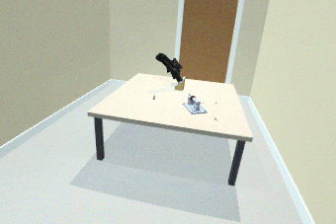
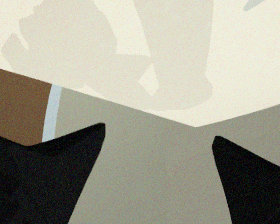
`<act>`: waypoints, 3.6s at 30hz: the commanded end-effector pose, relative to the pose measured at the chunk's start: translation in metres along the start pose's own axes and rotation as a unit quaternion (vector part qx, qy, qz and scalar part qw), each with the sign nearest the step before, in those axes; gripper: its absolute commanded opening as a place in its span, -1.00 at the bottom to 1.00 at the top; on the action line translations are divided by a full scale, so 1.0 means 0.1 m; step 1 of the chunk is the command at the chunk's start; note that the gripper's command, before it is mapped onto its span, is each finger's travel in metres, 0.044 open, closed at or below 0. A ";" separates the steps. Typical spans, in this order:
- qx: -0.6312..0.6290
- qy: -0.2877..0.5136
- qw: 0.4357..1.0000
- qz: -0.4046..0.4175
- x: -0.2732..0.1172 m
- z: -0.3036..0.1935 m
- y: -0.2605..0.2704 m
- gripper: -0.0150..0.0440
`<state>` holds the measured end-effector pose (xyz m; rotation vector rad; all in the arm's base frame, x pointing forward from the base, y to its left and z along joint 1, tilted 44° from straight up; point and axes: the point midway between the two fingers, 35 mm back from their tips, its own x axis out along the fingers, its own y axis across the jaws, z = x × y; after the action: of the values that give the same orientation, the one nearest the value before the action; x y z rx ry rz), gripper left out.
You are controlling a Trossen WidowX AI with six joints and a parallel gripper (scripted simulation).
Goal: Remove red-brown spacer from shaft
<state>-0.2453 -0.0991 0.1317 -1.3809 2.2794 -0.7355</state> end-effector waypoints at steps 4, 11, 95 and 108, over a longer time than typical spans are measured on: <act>0.118 0.050 0.990 0.065 -0.19 -0.13 0.29 1.00; 0.421 0.250 0.854 0.179 -0.96 -0.38 1.00 1.00; -0.571 -0.056 0.142 -0.807 -4.21 4.14 -1.91 1.00; -0.571 -0.056 0.142 -0.807 -4.21 4.15 -1.90 1.00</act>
<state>0.3085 0.1059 -0.0613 2.1135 0.3626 -0.7501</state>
